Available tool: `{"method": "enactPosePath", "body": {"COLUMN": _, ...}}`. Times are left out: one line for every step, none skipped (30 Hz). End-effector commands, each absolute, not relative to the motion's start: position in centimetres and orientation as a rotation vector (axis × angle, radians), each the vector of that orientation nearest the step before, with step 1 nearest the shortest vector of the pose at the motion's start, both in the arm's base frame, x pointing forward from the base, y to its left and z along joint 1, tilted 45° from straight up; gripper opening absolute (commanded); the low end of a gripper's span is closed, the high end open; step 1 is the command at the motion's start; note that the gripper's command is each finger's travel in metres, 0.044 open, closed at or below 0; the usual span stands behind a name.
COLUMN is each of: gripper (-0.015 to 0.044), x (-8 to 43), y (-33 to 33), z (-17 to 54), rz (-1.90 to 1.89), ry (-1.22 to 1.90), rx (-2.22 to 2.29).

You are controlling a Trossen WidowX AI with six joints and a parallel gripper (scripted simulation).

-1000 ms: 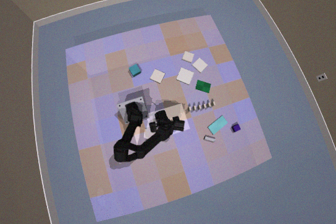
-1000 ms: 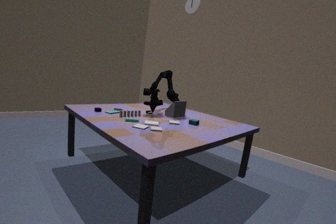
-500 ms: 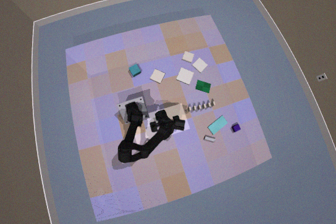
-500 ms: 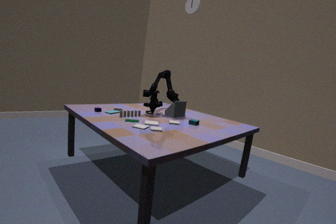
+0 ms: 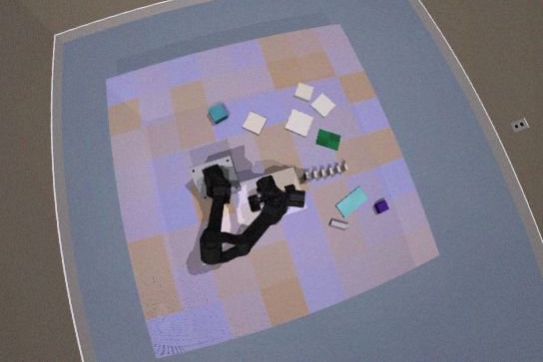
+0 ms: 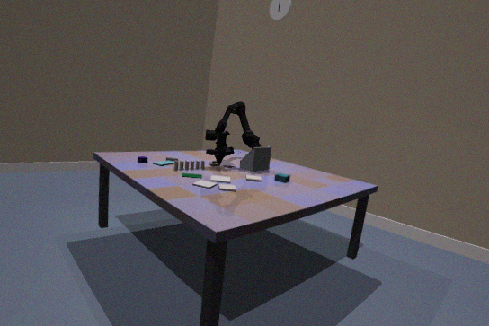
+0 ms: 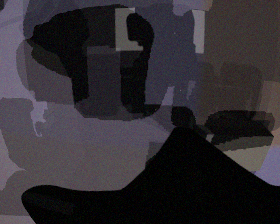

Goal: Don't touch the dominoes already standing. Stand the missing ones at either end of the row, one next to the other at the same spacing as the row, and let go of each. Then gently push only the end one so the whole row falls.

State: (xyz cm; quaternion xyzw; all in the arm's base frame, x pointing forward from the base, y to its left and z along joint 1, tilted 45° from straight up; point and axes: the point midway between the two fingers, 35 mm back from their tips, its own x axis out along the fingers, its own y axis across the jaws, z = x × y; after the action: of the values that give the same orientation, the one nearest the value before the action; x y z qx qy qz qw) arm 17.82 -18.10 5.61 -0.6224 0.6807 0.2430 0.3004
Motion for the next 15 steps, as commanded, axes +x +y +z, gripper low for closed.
{"method": "enactPosePath", "body": {"gripper": 0.0000, "x": 19.2, "y": -16.6, "z": 6.6, "rz": 0.667, "ry": 1.756, "rx": -1.689}}
{"method": "enactPosePath", "body": {"gripper": 0.0000, "x": 19.4, "y": -16.2, "z": 7.0, "rz": 0.664, "ry": 1.760, "rx": -1.682}}
{"method": "enactPosePath", "body": {"gripper": 0.0000, "x": 19.7, "y": -15.9, "z": 7.5, "rz": 0.661, "ry": 1.764, "rx": -1.675}}
{"method": "enactPosePath", "body": {"gripper": 0.0000, "x": 19.9, "y": -15.5, "z": 7.9, "rz": 0.658, "ry": 1.768, "rx": -1.669}}
{"method": "enactPosePath", "body": {"gripper": 0.0000, "x": 20.1, "y": -15.1, "z": 8.4, "rz": 0.654, "ry": 1.773, "rx": -1.664}}
{"method": "enactPosePath", "body": {"gripper": 0.0000, "x": 20.3, "y": -14.8, "z": 8.9, "rz": 0.650, "ry": 1.778, "rx": -1.659}}
{"method": "enactPosePath", "body": {"gripper": 0.0000, "x": 20.4, "y": -14.4, "z": 9.4, "rz": 0.646, "ry": 1.784, "rx": -1.655}}
{"method": "enactPosePath", "body": {"gripper": 0.0000, "x": 20.6, "y": -14.0, "z": 10.0, "rz": 0.640, "ry": 1.790, "rx": -1.651}}
{"method": "enactPosePath", "body": {"gripper": 0.0000, "x": 20.8, "y": -13.5, "z": 10.7, "rz": 0.632, "ry": 1.797, "rx": -1.647}}
{"method": "enactPosePath", "body": {"gripper": 0.0000, "x": 20.9, "y": -13.2, "z": 11.2, "rz": 0.628, "ry": 1.802, "rx": -1.645}}
{"method": "enactPosePath", "body": {"gripper": 0.0000, "x": 20.9, "y": -13.1, "z": 11.3, "rz": 0.626, "ry": 1.803, "rx": -1.645}}
{"method": "enactPosePath", "body": {"gripper": 0.0000, "x": 20.9, "y": -13.1, "z": 11.3, "rz": 0.626, "ry": 1.803, "rx": -1.645}}
{"method": "enactPosePath", "body": {"gripper": 0.0000, "x": 20.9, "y": -13.1, "z": 11.3, "rz": 0.626, "ry": 1.803, "rx": -1.645}}
{"method": "enactPosePath", "body": {"gripper": 0.0000, "x": 20.9, "y": -13.1, "z": 11.3, "rz": 0.626, "ry": 1.803, "rx": -1.645}}
{"method": "enactPosePath", "body": {"gripper": 0.0026, "x": 20.9, "y": -13.1, "z": 11.3, "rz": 0.610, "ry": 1.804, "rx": -1.634}}
